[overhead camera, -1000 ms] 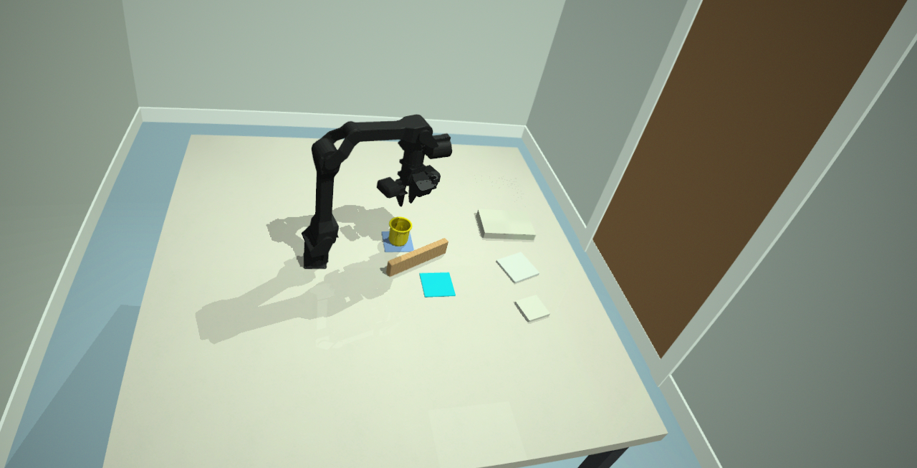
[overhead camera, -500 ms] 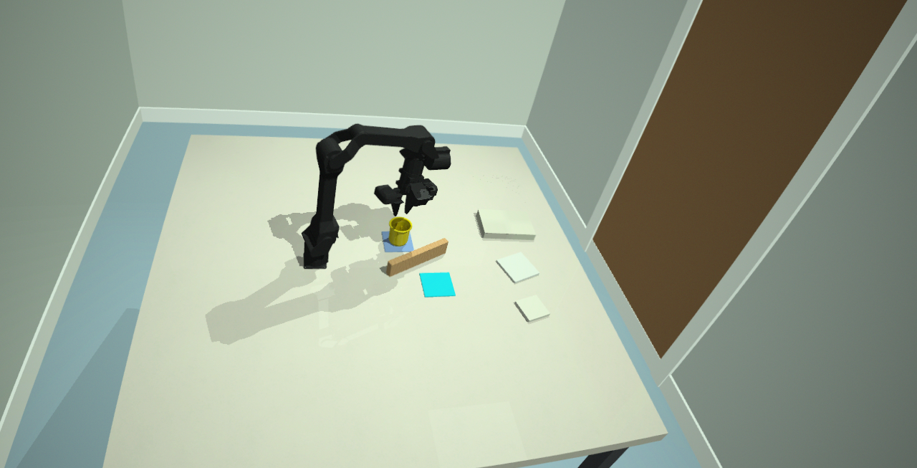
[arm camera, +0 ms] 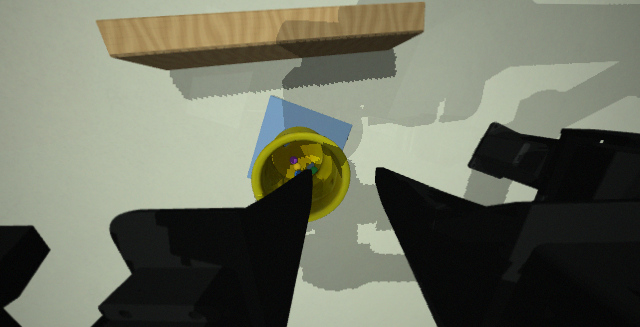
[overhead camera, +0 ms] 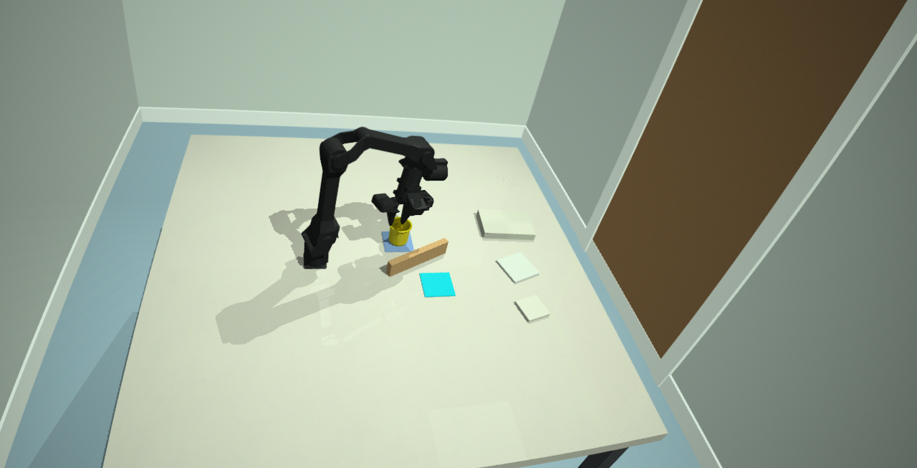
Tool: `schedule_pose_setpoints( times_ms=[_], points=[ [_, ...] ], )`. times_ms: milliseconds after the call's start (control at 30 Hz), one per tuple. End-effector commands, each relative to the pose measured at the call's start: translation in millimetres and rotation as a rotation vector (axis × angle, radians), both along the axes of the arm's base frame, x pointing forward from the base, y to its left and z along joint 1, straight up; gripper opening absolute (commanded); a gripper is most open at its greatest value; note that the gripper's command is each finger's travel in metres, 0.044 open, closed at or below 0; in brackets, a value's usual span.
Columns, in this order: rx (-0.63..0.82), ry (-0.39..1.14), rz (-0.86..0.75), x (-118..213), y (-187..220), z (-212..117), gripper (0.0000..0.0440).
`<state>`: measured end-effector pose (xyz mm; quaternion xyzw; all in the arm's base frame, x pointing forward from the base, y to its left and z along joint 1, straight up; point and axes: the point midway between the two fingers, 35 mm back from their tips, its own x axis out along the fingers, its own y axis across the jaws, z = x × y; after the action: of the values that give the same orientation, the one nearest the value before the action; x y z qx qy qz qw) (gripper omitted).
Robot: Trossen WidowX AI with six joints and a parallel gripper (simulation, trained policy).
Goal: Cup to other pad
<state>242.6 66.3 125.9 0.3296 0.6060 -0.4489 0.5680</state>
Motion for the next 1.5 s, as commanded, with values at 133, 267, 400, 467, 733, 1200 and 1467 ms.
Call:
schedule_pose_setpoints(
  times_ms=[133,267,400,467,733,1200,1467],
  points=[
    [-0.019,0.021,0.008,-3.6,-0.6,-21.2,0.0196],
    [-0.024,0.030,0.021,-5.7,-1.0,-32.7,0.0196],
    [-0.027,0.041,0.041,-8.3,-1.4,-45.2,0.0195],
    [-0.027,0.046,0.053,-9.6,-1.7,-51.5,0.0195],
    [-0.021,0.037,0.104,-9.9,-3.1,-66.8,0.0091],
    [0.000,-0.031,0.098,-0.4,-6.4,-46.2,0.0019],
    [0.022,-0.085,0.033,6.3,-11.5,-21.3,0.0019]
  ],
)
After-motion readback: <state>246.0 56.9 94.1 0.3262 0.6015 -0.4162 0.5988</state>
